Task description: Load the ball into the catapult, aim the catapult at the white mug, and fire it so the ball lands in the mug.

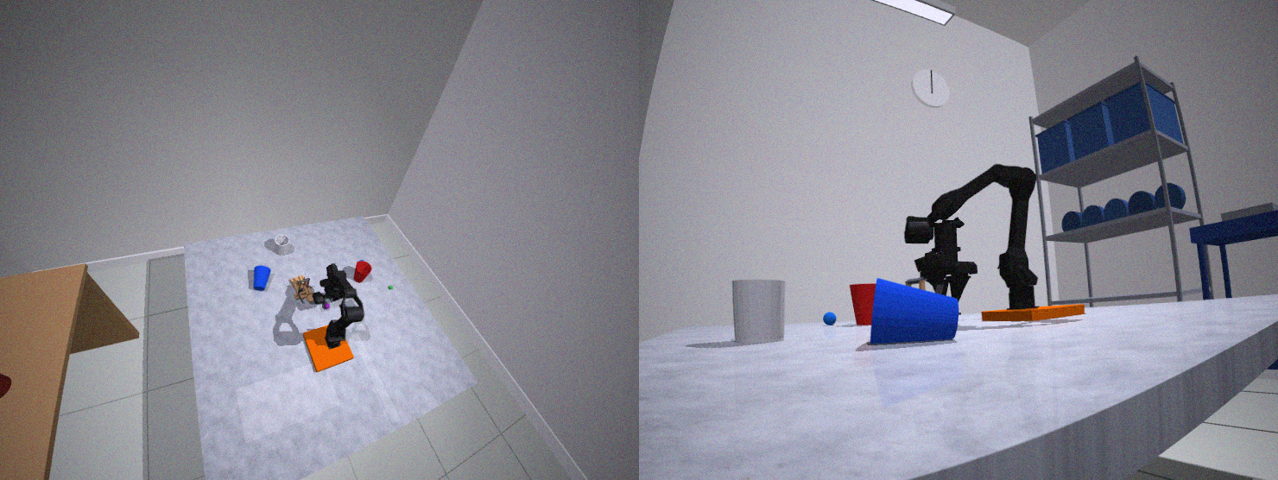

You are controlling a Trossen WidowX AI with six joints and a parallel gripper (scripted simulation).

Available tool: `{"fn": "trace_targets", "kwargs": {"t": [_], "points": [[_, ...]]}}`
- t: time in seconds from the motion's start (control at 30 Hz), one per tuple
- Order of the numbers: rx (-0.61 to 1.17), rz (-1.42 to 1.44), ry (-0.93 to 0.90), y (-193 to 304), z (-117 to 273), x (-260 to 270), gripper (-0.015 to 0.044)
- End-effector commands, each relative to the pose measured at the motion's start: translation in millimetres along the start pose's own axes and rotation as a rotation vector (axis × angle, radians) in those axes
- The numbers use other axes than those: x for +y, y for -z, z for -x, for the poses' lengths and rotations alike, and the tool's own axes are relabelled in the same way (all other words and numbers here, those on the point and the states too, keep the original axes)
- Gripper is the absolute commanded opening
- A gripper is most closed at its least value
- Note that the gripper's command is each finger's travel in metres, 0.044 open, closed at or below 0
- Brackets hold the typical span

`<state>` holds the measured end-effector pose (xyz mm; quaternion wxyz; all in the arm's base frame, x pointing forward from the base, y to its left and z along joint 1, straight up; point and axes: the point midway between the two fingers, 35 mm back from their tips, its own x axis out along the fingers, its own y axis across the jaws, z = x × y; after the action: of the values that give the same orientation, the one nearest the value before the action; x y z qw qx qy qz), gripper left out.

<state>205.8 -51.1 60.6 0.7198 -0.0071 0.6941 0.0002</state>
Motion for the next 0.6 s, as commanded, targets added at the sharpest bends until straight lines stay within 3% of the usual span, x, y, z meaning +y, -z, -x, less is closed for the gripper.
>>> {"fn": "trace_targets", "kwargs": {"t": [0.0, 0.57], "points": [[0.015, 0.006, -0.005, 3.3, -8.7, 0.9, 0.03], [0.015, 0.006, -0.005, 4.7, -36.4, 1.1, 0.03]]}}
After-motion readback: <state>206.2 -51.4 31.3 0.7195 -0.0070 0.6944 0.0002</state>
